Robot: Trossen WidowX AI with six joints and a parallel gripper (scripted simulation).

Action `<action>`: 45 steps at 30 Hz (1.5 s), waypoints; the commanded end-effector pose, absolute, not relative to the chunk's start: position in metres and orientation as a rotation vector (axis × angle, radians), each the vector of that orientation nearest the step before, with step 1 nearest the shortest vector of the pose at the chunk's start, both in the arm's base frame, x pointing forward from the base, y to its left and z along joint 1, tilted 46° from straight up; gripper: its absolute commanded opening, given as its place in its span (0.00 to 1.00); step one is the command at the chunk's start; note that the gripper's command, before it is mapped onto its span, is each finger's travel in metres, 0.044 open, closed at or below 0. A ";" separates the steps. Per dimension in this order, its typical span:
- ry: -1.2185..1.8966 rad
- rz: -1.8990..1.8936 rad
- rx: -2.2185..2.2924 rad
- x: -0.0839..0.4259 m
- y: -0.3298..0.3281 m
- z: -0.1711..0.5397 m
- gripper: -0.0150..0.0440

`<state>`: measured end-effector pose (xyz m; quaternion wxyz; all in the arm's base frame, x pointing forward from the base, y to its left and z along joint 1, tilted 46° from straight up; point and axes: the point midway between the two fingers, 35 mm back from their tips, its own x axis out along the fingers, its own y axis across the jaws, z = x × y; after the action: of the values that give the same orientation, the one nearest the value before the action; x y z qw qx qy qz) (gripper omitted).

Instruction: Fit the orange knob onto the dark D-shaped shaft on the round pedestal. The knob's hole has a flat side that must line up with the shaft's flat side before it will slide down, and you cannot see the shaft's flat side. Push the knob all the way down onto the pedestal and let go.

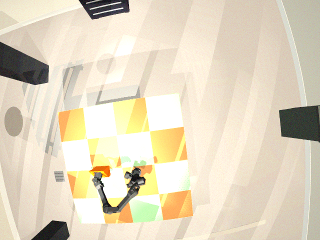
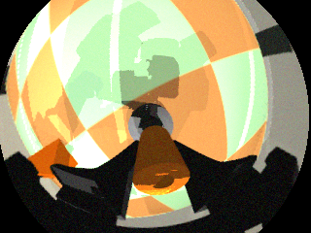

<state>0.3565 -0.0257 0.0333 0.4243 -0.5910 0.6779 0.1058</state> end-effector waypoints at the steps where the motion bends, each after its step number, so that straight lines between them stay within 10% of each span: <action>1: 1.697 0.328 -1.534 0.355 -0.024 0.034 0.25; 45: 1.699 0.339 -1.543 0.353 -0.027 0.029 0.25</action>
<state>0.3522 -0.0273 0.0288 0.4002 -0.6082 0.6724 0.1332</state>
